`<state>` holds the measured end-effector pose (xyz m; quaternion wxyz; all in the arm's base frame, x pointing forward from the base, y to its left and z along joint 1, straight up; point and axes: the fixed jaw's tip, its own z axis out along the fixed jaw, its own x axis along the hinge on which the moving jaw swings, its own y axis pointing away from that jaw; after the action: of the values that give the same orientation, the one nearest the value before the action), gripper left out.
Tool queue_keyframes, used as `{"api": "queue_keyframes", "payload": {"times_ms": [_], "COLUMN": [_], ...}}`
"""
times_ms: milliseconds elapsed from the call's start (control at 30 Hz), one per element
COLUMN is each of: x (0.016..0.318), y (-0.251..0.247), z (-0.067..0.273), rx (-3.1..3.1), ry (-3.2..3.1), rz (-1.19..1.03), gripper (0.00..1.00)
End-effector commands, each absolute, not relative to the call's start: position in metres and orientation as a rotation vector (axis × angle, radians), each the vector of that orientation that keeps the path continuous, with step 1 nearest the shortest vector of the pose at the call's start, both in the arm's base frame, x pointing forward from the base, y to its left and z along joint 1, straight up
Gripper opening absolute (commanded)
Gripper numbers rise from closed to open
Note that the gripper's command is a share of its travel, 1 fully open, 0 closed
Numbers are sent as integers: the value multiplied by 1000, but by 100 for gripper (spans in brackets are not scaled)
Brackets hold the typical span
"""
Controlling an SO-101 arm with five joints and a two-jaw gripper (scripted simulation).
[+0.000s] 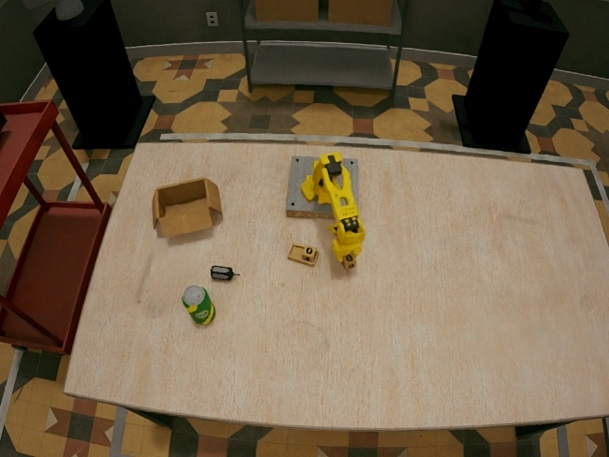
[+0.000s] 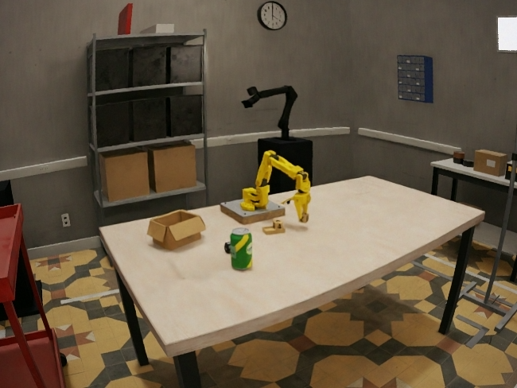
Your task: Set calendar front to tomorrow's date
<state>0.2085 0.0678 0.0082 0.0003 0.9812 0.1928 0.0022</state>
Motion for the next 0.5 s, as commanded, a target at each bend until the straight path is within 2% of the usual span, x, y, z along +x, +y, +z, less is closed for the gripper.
{"api": "queue_keyframes", "payload": {"times_ms": [0, 467], "x": [207, 207], "y": [66, 66], "z": [3, -1], "rx": [3080, 3080], "ry": [611, 611], "rz": [-13, -13], "gripper": [0, 0]}}
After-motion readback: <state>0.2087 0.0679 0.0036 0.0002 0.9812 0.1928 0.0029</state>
